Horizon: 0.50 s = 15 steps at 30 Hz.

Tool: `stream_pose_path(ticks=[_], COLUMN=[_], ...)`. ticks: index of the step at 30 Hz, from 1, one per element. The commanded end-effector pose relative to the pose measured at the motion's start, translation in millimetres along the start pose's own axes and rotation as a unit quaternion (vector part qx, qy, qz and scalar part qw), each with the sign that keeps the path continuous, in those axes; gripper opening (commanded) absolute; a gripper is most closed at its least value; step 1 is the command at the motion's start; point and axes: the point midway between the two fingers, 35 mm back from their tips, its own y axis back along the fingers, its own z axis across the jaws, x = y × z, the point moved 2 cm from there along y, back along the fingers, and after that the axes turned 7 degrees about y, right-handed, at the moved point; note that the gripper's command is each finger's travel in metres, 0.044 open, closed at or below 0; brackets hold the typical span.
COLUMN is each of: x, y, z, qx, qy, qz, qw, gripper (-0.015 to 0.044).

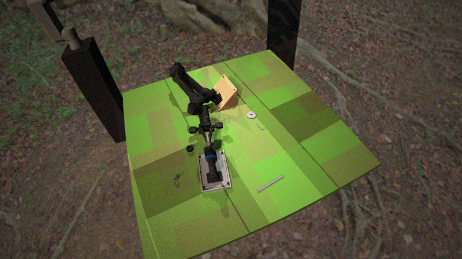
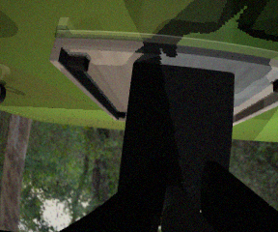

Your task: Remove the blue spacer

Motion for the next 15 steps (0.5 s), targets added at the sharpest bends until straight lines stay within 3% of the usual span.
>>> stream_pose_path(ticks=[1,15], x=[-0.3,-0.9], y=[0.5,1.6], z=[-0.5,-0.6], qx=[0.001,0.001], qy=[0.001,0.001], qz=[0.001,0.001], qw=[1.000,1.000], gripper=[0.0000,0.0000])
